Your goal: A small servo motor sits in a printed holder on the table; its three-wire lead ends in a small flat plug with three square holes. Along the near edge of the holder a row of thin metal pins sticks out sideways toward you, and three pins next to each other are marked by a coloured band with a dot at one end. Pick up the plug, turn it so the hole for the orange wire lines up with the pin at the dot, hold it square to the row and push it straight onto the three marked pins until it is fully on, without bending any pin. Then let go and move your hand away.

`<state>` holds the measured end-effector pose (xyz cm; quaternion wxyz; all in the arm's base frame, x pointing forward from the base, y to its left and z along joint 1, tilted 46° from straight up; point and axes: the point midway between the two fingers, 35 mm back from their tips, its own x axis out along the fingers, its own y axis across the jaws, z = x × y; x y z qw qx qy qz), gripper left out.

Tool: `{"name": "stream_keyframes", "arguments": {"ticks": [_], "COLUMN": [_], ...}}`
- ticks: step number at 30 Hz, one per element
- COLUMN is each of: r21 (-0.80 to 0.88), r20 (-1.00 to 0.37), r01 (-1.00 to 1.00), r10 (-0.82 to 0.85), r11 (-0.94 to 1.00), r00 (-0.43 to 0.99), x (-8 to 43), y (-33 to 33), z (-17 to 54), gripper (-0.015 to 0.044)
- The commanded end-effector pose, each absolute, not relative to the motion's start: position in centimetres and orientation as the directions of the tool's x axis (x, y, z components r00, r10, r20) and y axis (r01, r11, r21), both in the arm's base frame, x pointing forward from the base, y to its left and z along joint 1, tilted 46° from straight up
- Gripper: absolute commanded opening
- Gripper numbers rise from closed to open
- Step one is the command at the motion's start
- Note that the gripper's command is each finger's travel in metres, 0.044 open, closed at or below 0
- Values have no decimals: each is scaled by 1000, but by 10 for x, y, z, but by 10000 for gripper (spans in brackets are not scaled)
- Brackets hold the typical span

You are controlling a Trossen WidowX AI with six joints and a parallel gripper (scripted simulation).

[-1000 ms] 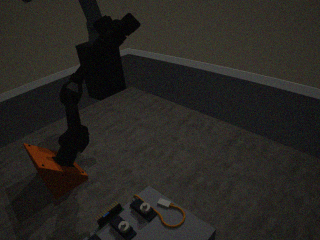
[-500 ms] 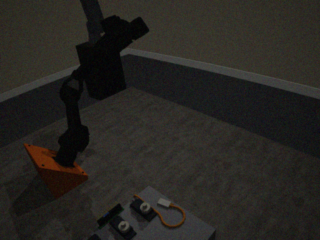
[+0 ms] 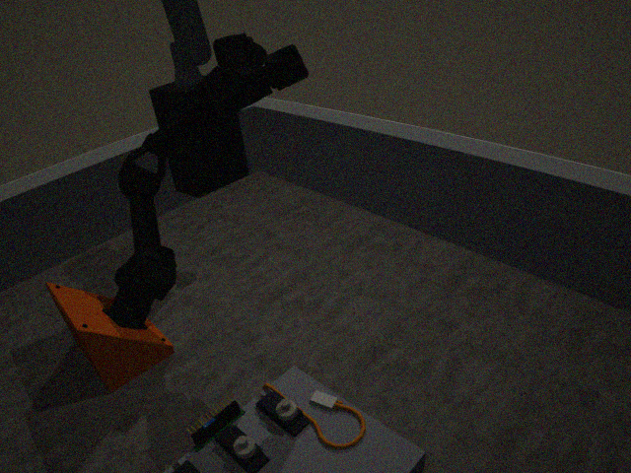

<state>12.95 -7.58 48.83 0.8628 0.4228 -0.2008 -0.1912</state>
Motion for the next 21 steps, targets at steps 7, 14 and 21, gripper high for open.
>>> {"name": "stream_keyframes", "arguments": {"ticks": [7,14,21], "r21": [749,707,655], "r20": [169,162,155], "r01": [185,194,200], "r10": [-453,-423,-389], "r11": [636,680,728], "r00": [875,892,908], "x": [157,173,190], "y": [-74,-72,-69], "z": [477,470,461], "gripper": [115,115,115]}}
